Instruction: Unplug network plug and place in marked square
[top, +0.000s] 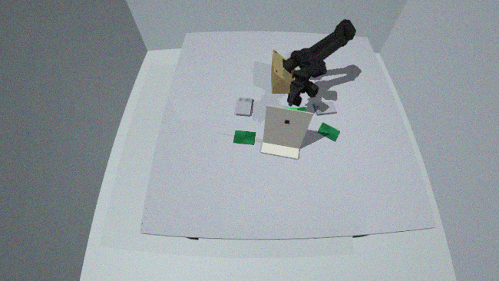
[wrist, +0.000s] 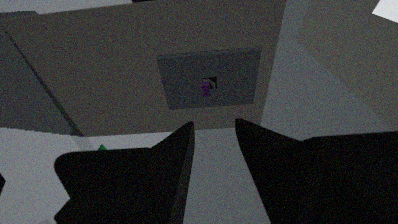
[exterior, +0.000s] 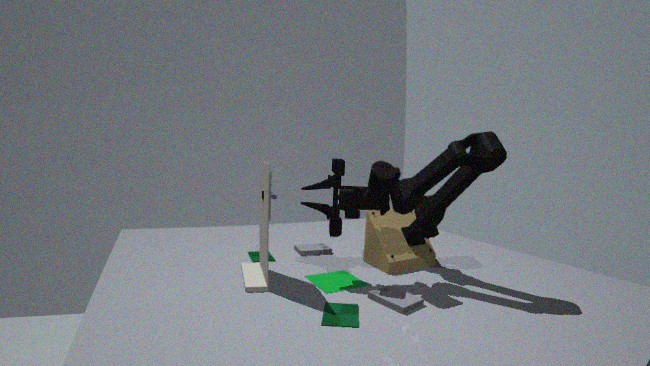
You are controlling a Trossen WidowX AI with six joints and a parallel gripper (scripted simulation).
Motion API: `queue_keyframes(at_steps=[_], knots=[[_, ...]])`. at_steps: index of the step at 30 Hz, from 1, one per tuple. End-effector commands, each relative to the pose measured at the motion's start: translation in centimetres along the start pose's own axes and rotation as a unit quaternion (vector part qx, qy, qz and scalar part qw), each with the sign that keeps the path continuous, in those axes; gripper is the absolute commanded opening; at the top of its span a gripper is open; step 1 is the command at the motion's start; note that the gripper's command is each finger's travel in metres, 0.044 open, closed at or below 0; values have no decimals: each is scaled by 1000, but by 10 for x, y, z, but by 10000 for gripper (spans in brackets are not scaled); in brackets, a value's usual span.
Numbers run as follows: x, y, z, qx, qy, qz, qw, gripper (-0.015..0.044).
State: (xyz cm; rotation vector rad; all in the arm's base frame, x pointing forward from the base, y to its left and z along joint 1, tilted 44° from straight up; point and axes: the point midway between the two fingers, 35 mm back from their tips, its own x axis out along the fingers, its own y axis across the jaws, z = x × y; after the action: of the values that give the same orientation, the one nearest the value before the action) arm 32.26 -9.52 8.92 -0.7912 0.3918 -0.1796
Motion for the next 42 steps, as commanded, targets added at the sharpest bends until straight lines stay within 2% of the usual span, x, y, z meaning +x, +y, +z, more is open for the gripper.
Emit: queue_keyframes(at_steps=[1, 42], knots=[[12, 2, 1, 1, 3, -1, 1000, 156], [70, 1, 17, 1, 1, -2, 1000, 156]])
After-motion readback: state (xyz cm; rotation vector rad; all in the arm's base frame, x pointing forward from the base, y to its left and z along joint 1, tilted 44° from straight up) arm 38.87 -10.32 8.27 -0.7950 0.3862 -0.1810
